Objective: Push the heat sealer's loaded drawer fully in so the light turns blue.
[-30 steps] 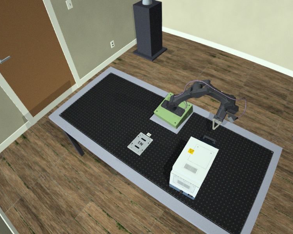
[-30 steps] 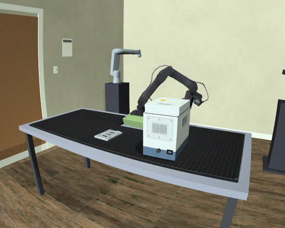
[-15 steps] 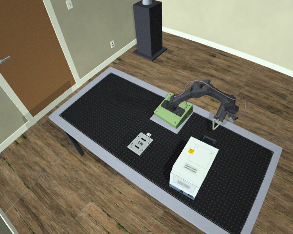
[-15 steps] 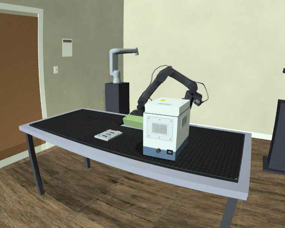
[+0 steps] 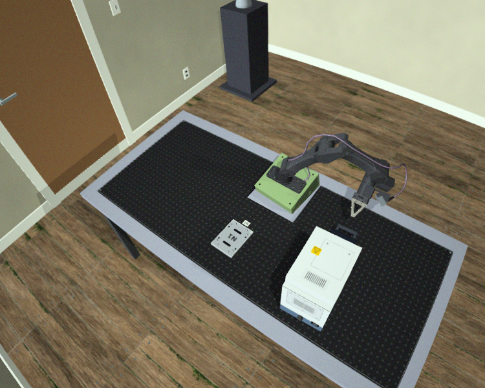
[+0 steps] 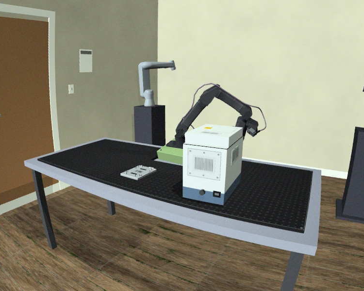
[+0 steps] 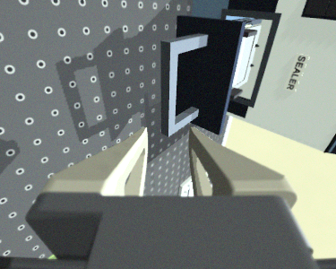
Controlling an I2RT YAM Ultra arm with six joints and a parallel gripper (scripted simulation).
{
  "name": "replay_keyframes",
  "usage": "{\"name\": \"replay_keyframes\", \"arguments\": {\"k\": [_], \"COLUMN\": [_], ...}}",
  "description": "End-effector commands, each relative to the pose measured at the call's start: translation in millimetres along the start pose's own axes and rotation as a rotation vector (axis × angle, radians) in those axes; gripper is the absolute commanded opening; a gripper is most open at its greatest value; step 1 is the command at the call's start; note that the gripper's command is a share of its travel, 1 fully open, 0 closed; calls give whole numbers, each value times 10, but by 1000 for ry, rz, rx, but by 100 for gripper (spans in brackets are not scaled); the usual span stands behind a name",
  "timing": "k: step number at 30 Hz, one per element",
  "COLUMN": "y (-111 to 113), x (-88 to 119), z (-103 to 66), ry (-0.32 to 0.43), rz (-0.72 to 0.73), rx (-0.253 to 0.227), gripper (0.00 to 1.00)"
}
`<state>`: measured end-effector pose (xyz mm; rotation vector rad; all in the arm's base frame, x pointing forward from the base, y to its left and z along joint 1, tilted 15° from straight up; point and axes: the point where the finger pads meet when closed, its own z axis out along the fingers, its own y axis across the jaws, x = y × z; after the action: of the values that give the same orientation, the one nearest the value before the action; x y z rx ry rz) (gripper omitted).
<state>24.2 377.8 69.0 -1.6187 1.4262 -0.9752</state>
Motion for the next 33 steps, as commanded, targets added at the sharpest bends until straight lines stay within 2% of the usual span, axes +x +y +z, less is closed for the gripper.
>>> {"name": "replay_keyframes", "arguments": {"k": [1, 8, 11, 33], "y": [-89, -89, -73, -90], "x": [-19, -19, -26, -19], "z": [18, 64, 36, 204], "ry": [-22, -22, -31, -21], "rz": [30, 30, 26, 30], "rx": [6, 7, 7, 7], "gripper": [30, 30, 30, 30]}}
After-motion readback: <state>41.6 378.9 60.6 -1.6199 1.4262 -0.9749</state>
